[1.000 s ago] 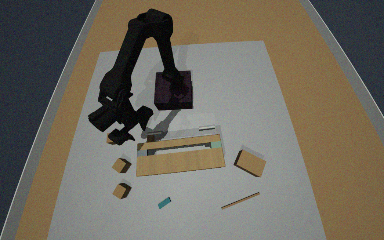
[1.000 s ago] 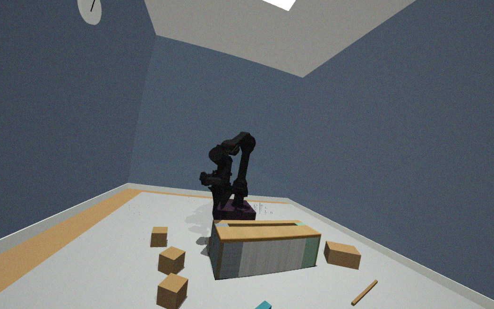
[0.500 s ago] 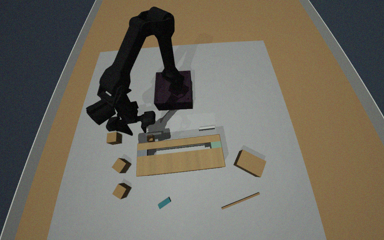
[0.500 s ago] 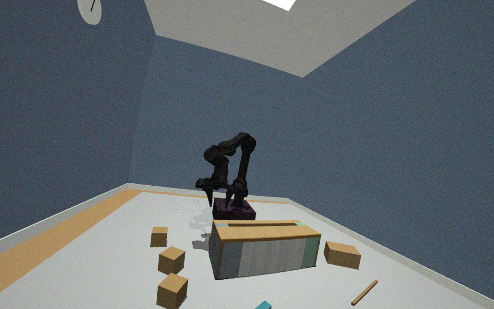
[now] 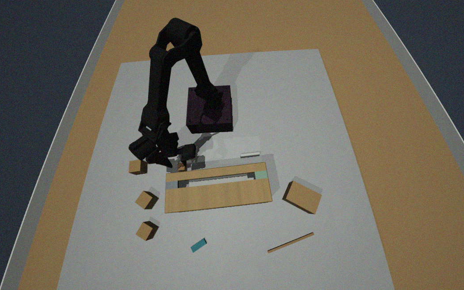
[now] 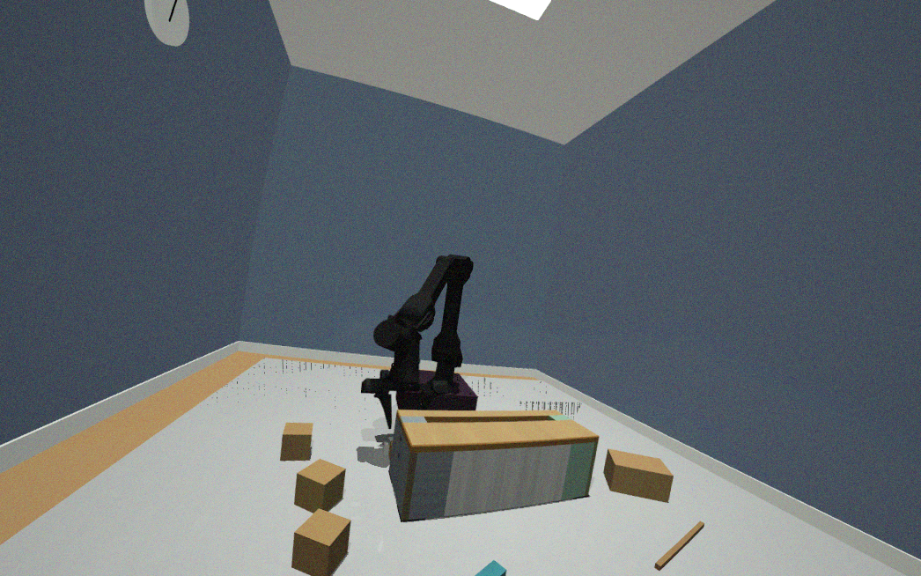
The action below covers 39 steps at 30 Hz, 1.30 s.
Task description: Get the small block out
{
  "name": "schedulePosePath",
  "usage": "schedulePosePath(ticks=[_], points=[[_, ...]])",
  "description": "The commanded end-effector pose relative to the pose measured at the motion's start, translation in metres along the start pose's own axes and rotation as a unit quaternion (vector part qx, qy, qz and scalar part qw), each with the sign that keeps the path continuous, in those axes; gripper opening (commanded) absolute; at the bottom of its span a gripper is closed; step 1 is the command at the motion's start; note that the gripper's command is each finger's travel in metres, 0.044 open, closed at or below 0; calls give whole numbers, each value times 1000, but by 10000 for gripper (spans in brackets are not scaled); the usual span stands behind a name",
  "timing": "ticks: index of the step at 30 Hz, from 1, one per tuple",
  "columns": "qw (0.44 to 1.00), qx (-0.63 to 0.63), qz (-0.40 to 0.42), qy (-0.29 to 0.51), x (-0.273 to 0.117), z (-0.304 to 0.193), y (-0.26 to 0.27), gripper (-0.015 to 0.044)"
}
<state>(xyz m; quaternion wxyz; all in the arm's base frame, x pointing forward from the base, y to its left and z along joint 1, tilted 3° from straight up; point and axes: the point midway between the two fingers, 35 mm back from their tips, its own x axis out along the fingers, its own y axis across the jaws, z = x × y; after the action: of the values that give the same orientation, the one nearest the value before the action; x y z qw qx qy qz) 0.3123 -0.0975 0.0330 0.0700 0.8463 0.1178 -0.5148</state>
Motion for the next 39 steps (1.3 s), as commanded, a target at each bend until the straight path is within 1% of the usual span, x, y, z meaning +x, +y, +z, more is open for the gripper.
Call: schedulePosePath(ticks=[1,39], points=[[1000,-1,6,7,6,2,0,285],[1000,-1,6,7,61,24,3,285]])
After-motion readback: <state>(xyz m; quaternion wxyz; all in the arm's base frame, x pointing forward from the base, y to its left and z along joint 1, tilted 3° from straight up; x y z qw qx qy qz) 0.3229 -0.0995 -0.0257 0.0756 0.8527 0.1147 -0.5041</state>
